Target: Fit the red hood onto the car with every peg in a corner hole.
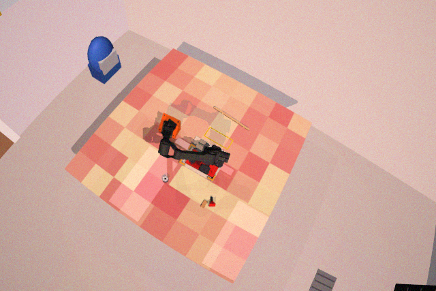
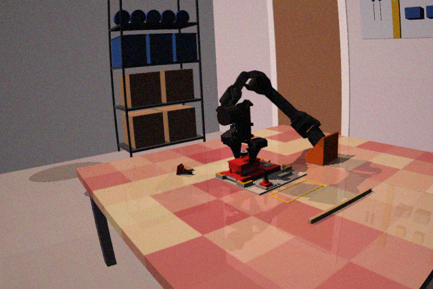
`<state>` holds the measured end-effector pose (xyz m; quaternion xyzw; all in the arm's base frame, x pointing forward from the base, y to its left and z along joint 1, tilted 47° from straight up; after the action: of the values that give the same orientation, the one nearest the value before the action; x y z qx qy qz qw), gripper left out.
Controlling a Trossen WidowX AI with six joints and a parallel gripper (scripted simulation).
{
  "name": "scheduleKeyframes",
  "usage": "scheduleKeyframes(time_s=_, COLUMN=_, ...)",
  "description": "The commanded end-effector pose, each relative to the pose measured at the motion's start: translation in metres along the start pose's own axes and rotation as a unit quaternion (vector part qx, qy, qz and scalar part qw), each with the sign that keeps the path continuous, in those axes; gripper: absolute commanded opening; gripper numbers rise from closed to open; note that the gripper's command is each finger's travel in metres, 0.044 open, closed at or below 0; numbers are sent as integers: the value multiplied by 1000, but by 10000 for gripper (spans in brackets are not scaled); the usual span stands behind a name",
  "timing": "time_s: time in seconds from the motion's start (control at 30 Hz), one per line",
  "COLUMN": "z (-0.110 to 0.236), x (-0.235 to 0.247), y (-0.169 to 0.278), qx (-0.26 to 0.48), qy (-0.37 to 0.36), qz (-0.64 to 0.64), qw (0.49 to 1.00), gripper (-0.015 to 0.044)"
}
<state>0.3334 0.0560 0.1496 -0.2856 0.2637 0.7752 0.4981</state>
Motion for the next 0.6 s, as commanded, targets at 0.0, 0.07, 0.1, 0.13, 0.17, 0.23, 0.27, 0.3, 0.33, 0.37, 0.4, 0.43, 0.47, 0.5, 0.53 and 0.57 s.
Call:
scheduleKeyframes(time_s=0.0, z=-1, x=-1, y=0, qx=-2, qy=2, qz=1, qw=1000, gripper=0)
scheduleKeyframes(time_s=0.07, z=-1, x=-1, y=0, qx=-2, qy=2, qz=1, qw=1000, gripper=0)
scheduleKeyframes(time_s=0.1, z=-2, x=-1, y=0, qx=-2, qy=2, qz=1, qw=1000, gripper=0)
scheduleKeyframes(time_s=0.13, z=-2, x=-1, y=0, qx=-2, qy=2, qz=1, qw=1000, gripper=0)
scheduleKeyframes(time_s=0.17, z=-3, x=-1, y=0, qx=-2, qy=3, qz=1, qw=1000, gripper=0)
scheduleKeyframes(time_s=0.23, z=-3, x=-1, y=0, qx=-2, qy=3, qz=1, qw=1000, gripper=0)
scheduleKeyframes(time_s=0.27, z=-4, x=-1, y=0, qx=-2, qy=3, qz=1, qw=1000, gripper=0)
scheduleKeyframes(time_s=0.3, z=-4, x=-1, y=0, qx=-2, qy=3, qz=1, qw=1000, gripper=0)
scheduleKeyframes(time_s=0.33, z=-5, x=-1, y=0, qx=-2, qy=3, qz=1, qw=1000, gripper=0)
scheduleKeyframes(time_s=0.37, z=-5, x=-1, y=0, qx=-2, qy=3, qz=1, qw=1000, gripper=0)
scheduleKeyframes(time_s=0.4, z=-5, x=-1, y=0, qx=-2, qy=3, qz=1, qw=1000, gripper=0)
scheduleKeyframes(time_s=0.43, z=-6, x=-1, y=0, qx=-2, qy=3, qz=1, qw=1000, gripper=0)
scheduleKeyframes(time_s=0.47, z=-6, x=-1, y=0, qx=-2, qy=3, qz=1, qw=1000, gripper=0)
scheduleKeyframes(time_s=0.5, z=-6, x=-1, y=0, qx=-2, qy=3, qz=1, qw=1000, gripper=0)
scheduleKeyframes(time_s=0.53, z=-7, x=-1, y=0, qx=-2, qy=3, qz=1, qw=1000, gripper=0)
scheduleKeyframes(time_s=0.57, z=-7, x=-1, y=0, qx=-2, qy=3, qz=1, qw=1000, gripper=0)
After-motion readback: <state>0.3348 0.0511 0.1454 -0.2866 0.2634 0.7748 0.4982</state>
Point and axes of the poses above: the point midway between the two fingers, 35 mm back from their tips, its own z axis back along the fingers, its own x axis across the jaws, y = z × x, the point moved 7 cm from there along z, back along the fingers, and after that the axes turned 15 degrees about z, right-handed, at the moved point
